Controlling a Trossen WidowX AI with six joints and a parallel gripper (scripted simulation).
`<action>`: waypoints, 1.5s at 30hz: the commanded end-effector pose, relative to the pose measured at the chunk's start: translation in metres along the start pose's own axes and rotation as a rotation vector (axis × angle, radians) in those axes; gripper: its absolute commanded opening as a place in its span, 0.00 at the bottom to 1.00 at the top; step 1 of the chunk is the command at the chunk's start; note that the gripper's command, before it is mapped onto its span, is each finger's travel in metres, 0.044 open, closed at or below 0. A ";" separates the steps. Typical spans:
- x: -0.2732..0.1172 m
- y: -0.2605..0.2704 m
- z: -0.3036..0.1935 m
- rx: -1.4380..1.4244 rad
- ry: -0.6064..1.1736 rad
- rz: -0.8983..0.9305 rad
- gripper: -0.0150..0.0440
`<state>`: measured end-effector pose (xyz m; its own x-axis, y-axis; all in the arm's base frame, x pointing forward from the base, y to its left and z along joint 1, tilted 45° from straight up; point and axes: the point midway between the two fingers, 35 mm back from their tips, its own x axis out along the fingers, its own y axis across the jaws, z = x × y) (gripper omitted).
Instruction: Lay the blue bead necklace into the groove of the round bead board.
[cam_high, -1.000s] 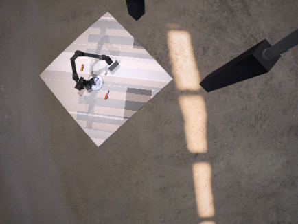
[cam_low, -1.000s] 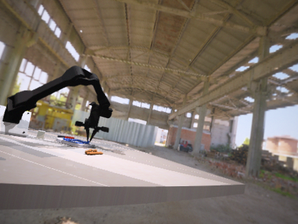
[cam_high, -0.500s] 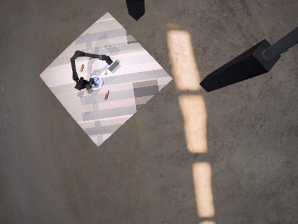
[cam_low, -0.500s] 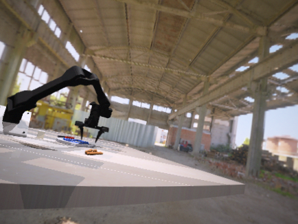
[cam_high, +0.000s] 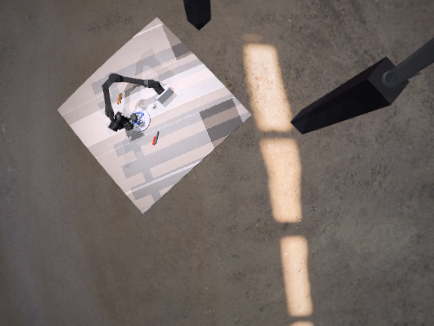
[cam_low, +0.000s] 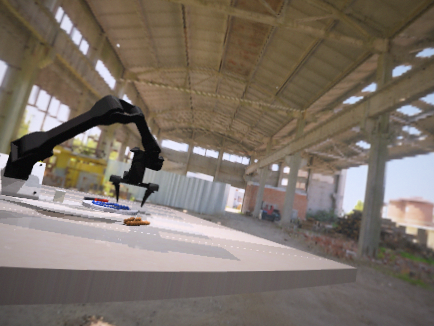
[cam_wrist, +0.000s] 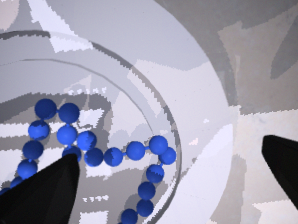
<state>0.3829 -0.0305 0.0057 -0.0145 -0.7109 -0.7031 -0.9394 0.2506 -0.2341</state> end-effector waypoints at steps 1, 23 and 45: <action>-0.001 0.000 0.000 0.006 -0.003 0.002 1.00; -0.025 0.028 -0.052 0.354 -0.001 0.003 0.56; -0.007 0.030 -0.055 0.377 0.000 0.004 0.46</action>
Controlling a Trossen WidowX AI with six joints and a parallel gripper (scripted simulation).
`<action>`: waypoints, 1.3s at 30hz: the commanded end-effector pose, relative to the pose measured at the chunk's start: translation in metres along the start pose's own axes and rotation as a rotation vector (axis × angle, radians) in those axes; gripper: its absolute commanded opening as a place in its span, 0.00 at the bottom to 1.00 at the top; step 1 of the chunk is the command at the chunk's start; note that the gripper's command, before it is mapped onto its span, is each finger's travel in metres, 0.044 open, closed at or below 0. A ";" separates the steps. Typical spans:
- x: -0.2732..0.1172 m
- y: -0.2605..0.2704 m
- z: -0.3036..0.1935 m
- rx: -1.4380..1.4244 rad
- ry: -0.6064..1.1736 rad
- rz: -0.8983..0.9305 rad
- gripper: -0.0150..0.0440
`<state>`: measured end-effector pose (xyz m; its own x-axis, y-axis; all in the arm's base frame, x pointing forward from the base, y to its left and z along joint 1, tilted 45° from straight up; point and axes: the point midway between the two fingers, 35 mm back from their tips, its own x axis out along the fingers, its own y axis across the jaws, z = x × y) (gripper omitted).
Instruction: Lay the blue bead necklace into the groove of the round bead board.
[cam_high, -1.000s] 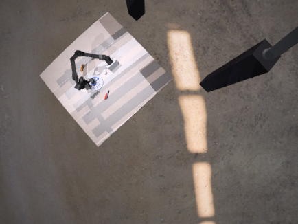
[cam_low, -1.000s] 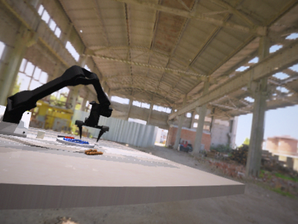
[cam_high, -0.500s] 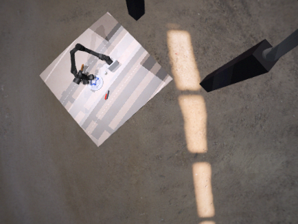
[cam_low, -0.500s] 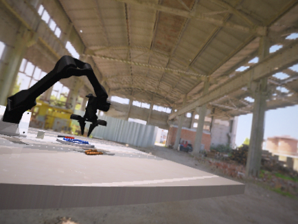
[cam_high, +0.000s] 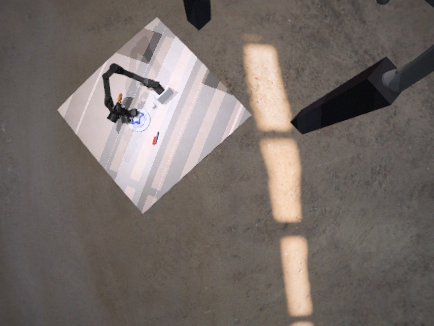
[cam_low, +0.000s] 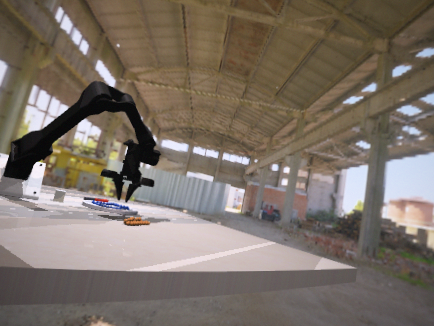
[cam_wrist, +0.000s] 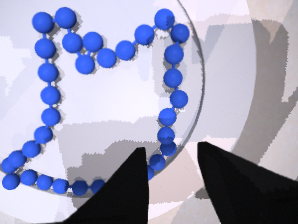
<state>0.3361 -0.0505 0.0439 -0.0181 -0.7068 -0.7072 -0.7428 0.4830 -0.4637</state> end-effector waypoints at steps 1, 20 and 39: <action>0.006 0.000 0.000 -0.006 0.002 -0.003 0.46; 0.024 0.000 -0.002 0.004 0.002 0.001 0.28; 0.024 0.000 -0.002 0.004 0.002 0.001 0.25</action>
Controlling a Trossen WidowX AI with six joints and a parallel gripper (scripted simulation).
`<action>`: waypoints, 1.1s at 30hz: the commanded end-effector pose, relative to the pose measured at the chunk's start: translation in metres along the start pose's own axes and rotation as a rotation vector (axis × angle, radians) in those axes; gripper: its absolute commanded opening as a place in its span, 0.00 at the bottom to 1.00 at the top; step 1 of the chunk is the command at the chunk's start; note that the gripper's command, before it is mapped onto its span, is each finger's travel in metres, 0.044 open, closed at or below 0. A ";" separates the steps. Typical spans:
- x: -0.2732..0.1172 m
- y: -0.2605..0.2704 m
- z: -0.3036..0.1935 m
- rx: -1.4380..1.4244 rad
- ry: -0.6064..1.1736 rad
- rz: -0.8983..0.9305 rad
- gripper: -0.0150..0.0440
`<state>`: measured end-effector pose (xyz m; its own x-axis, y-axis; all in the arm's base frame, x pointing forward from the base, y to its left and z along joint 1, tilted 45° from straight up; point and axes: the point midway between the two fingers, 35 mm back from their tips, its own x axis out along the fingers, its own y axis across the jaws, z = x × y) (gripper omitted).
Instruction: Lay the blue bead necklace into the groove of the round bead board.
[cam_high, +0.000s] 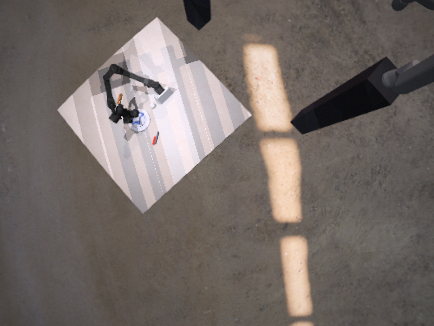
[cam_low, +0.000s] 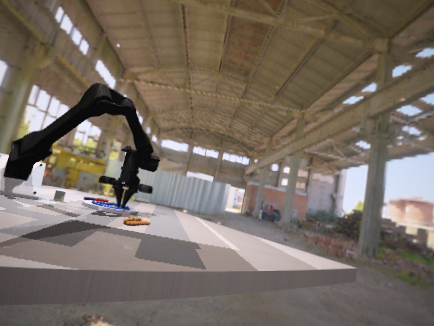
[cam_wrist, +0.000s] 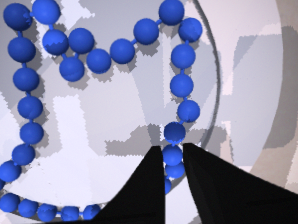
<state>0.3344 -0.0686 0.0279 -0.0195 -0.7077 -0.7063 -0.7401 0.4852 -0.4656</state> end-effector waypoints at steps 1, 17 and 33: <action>0.000 0.000 0.000 0.000 0.000 0.000 0.25; -0.006 0.000 0.000 -0.006 0.001 -0.004 0.25; -0.001 -0.009 -0.002 -0.006 0.001 -0.005 0.25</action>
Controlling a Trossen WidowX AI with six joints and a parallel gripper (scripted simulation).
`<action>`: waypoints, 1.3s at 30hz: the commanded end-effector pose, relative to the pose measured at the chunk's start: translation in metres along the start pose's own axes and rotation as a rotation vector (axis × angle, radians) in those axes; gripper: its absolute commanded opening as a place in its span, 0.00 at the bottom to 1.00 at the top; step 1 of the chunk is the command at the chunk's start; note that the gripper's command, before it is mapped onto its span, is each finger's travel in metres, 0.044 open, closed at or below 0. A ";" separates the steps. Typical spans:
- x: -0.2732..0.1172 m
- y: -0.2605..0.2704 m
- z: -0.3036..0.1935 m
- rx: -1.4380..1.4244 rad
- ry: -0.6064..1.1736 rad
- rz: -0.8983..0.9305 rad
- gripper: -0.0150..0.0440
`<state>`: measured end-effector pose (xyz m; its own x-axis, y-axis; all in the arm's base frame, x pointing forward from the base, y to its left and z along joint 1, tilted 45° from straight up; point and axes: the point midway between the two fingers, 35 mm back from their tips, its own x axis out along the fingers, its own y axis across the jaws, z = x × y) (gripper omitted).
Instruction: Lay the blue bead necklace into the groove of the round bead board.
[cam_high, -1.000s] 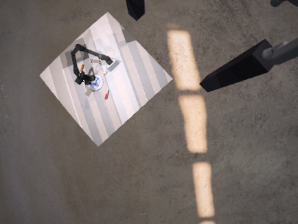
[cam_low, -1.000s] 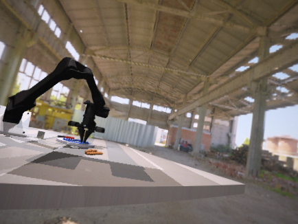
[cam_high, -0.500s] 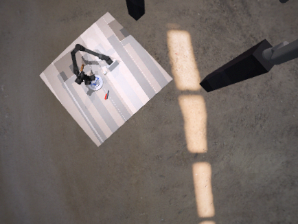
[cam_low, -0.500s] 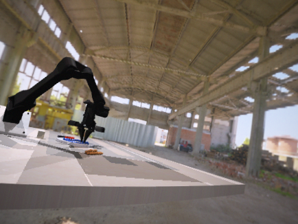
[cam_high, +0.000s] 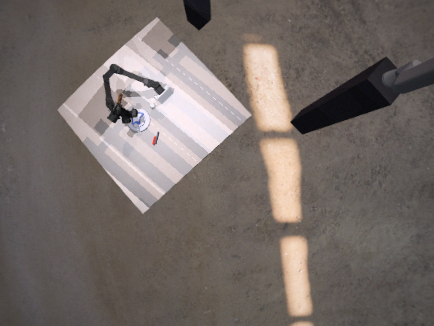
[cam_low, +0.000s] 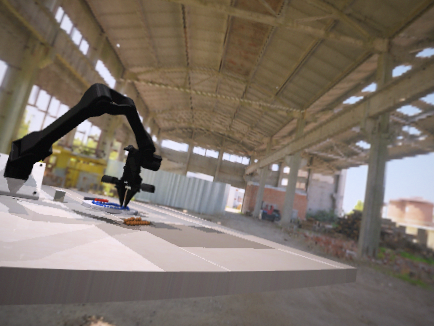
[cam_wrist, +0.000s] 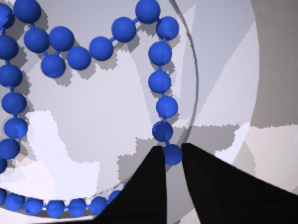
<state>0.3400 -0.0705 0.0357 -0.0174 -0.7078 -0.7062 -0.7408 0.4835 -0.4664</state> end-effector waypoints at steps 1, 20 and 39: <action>0.005 -0.001 0.000 -0.005 0.003 -0.003 0.25; 0.000 0.000 0.000 -0.005 0.002 -0.001 1.00; -0.003 0.000 0.000 -0.010 0.003 -0.003 0.96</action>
<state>0.3399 -0.0695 0.0366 -0.0178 -0.7090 -0.7050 -0.7485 0.4770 -0.4607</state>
